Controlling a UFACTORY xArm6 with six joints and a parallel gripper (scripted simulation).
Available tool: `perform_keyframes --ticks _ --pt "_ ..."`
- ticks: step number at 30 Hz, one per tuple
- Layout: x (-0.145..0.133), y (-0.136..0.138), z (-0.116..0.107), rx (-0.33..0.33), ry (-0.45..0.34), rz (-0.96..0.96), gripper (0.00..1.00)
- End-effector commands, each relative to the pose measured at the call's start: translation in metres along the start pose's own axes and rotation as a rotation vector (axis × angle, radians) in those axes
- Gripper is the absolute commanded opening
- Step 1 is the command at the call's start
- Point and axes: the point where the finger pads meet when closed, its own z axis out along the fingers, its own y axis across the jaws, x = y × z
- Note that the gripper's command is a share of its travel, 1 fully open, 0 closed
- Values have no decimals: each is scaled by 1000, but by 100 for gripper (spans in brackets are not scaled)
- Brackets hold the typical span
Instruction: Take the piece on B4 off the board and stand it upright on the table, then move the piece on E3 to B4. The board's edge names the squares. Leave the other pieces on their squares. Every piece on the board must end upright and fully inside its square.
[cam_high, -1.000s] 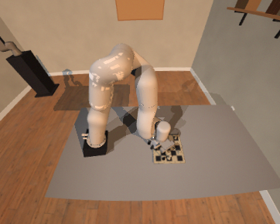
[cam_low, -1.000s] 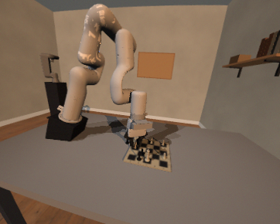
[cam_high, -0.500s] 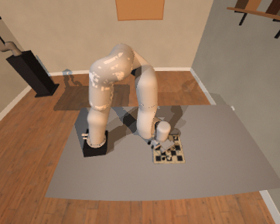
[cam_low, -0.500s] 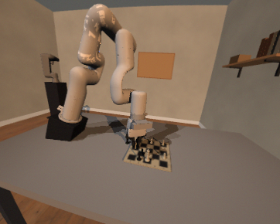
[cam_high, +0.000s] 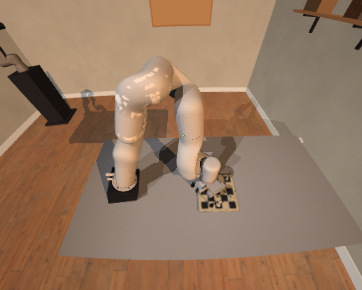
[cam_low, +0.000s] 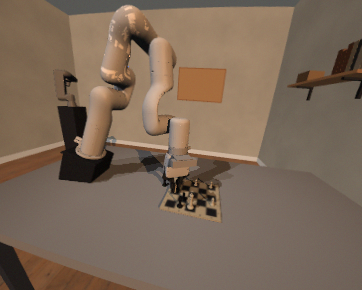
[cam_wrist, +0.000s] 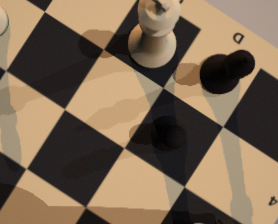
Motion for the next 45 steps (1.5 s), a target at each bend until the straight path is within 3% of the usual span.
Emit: perform_keyframes --ticks 1,17,30,45 --pt "1 -1 -1 2 2 0 0" --pt "1 -1 -13 3 2 0 0" --pt "1 -1 -97 2 2 0 0" --pt "2 -2 -101 2 2 -16 0"
